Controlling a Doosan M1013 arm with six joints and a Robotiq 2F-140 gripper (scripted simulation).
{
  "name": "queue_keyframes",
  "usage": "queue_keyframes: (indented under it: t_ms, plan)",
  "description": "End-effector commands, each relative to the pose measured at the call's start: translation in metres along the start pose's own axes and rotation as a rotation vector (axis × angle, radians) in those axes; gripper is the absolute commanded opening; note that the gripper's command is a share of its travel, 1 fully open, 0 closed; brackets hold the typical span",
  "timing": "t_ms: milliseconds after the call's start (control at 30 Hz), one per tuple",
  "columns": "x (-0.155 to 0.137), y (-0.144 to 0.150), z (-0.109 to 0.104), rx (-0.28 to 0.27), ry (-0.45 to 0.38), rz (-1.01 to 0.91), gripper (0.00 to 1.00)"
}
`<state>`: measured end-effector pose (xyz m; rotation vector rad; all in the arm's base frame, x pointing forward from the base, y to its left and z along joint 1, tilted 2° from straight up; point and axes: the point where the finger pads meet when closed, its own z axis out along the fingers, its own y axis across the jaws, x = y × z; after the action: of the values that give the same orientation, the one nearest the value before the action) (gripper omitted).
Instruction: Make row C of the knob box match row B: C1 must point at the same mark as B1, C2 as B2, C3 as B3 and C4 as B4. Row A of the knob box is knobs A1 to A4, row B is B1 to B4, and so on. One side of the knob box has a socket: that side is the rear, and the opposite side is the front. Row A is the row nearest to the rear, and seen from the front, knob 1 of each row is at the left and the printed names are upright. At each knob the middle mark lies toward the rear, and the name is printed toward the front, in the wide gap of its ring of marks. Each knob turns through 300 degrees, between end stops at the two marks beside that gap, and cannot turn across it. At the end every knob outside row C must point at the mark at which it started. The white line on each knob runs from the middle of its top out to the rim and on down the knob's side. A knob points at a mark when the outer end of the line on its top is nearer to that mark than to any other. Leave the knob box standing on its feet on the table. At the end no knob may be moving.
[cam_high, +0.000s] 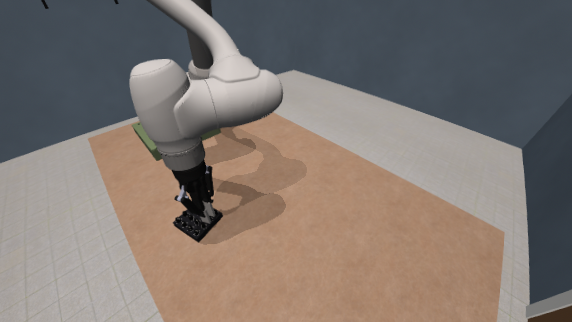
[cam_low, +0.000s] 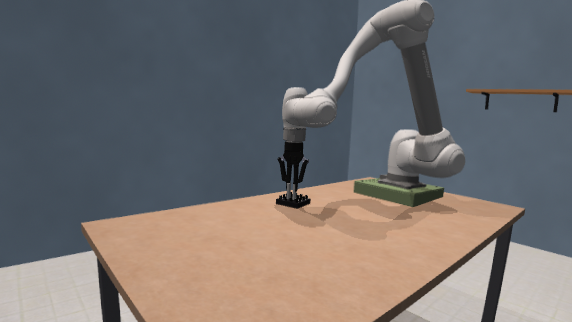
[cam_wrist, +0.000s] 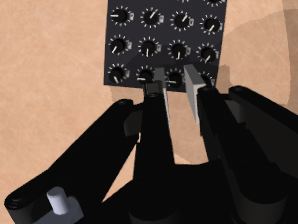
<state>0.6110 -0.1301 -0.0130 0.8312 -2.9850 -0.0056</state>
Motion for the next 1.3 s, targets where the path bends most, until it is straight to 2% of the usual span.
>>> queue_keyframes:
  t_ms: [0, 433, 1000, 1167, 1267]
  plan:
    - [0.0, 0.0, -0.004, 0.0, 0.0, 0.0, 0.12]
    - [0.0, 0.0, -0.033, 0.0, 0.0, 0.0, 0.12]
    - [0.0, 0.0, -0.034, 0.0, 0.0, 0.004, 0.12]
    - [0.003, 0.0, -0.035, 0.0, 0.0, 0.058, 0.12]
    - [0.009, 0.001, -0.037, 0.0, 0.0, 0.201, 0.12]
